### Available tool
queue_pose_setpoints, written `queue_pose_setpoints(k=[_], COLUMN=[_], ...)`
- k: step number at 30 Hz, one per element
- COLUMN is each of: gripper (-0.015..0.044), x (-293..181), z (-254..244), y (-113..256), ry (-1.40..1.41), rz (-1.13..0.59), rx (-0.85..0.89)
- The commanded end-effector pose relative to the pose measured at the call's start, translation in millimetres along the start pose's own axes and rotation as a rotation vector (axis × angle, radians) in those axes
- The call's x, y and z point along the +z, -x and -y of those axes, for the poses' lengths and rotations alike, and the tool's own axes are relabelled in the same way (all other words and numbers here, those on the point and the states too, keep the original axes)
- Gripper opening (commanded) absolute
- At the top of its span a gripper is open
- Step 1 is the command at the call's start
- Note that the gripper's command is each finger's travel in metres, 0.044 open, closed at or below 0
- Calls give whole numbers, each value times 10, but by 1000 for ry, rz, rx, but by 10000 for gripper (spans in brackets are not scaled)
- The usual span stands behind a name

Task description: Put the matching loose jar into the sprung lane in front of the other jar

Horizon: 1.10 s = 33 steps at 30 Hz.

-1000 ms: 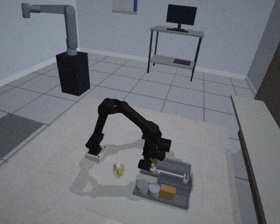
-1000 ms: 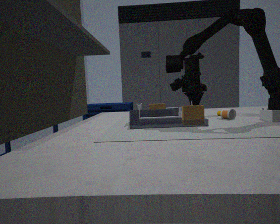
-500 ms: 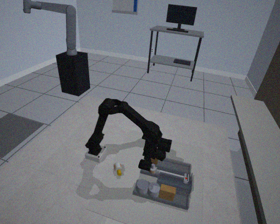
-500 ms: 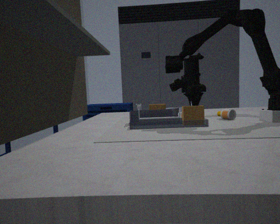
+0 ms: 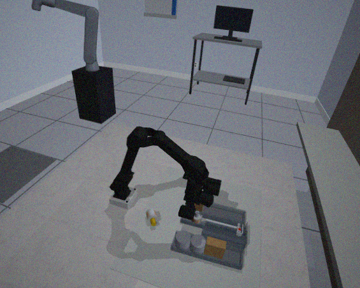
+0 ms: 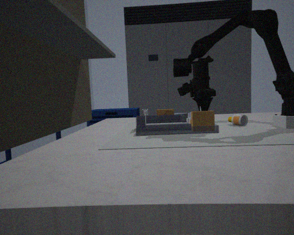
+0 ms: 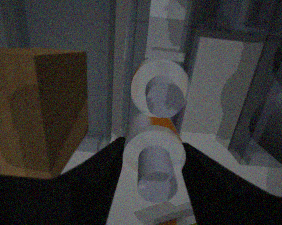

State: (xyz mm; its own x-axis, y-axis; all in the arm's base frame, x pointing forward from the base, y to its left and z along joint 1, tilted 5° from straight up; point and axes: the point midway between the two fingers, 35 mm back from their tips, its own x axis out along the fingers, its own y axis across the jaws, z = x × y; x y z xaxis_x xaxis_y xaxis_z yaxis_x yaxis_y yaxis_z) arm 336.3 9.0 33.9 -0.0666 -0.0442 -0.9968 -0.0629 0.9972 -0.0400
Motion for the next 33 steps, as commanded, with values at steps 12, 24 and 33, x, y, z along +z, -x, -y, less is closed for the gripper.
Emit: queue_pose_setpoints(k=[12, 24, 33], gripper=[0, 0, 0], x=[82, 83, 80], z=[4, 5, 5], y=[-9, -46, -72], ry=[1, 1, 1], rz=[30, 30, 30], rx=[-2, -2, -2])
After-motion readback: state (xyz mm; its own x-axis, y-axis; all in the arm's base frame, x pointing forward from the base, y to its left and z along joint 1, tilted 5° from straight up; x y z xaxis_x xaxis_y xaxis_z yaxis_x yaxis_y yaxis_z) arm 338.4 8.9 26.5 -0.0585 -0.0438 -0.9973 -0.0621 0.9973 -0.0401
